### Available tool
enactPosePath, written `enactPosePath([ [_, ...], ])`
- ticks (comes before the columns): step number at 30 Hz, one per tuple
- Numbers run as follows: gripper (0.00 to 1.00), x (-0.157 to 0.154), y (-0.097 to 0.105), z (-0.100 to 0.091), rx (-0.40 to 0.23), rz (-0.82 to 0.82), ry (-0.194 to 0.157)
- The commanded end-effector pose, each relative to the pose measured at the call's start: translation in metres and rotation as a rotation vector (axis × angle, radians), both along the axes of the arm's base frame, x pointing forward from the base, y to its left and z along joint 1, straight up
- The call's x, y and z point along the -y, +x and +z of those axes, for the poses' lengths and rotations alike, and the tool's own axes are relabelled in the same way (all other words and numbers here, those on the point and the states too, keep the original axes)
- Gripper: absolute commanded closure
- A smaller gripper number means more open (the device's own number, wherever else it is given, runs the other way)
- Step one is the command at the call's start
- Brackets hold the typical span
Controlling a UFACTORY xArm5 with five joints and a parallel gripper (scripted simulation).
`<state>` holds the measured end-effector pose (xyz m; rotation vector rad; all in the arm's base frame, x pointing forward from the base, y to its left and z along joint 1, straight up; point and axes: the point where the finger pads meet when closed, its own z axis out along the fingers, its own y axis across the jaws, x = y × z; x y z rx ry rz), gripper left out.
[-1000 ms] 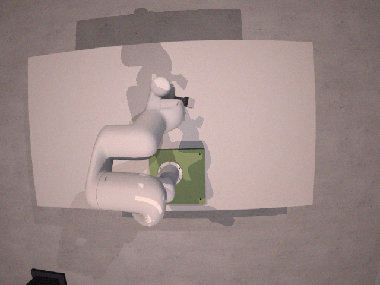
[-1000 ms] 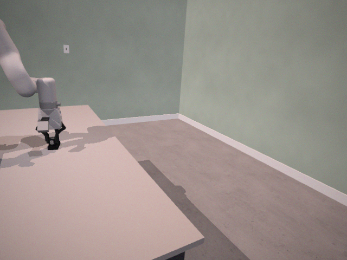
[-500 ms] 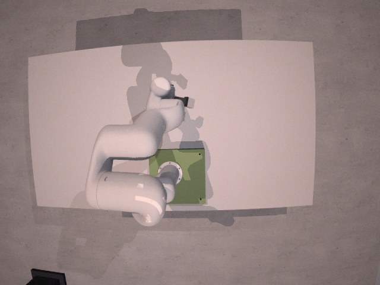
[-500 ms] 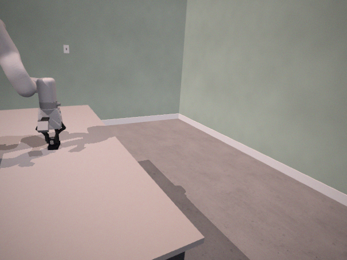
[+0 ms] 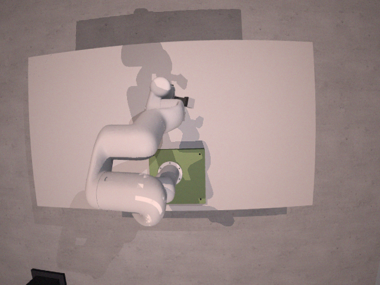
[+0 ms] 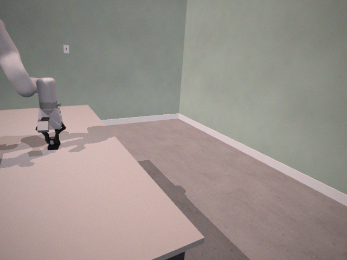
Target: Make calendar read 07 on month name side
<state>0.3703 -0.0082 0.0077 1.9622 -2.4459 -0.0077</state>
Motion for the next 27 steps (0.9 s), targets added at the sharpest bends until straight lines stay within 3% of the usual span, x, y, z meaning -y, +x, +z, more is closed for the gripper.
enactPosePath([
  [1,0.71,0.0,0.0013,0.0009,0.003,0.0,0.0],
  [27,0.71,0.0,0.0011,-0.0065,0.003,0.0,0.0],
])
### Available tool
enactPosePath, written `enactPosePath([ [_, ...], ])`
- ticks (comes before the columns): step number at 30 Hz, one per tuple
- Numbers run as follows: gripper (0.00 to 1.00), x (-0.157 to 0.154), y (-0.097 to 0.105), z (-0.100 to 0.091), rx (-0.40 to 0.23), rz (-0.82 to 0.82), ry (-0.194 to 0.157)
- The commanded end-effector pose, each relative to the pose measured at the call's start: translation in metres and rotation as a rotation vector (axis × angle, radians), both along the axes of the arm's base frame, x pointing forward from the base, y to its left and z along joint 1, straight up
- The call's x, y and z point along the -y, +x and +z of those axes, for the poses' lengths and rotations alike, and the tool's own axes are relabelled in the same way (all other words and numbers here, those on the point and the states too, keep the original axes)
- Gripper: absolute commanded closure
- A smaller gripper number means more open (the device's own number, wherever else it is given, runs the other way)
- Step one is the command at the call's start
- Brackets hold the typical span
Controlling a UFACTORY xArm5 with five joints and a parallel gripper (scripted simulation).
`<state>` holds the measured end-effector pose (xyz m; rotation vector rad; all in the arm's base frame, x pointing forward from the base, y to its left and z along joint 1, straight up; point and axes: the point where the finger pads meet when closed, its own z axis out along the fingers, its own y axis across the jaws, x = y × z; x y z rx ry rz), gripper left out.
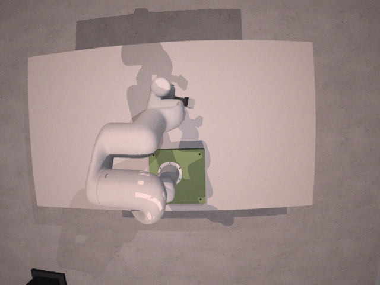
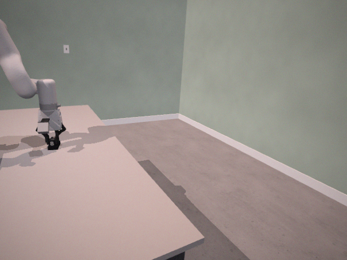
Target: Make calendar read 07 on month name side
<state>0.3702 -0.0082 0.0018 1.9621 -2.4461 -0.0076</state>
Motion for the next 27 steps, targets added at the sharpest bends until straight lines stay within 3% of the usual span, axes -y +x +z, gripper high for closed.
enactPosePath([
  [1,0.71,0.0,0.0013,-0.001,0.003,0.0,0.0],
  [27,0.71,0.0,0.0012,-0.0034,0.003,0.0,0.0],
])
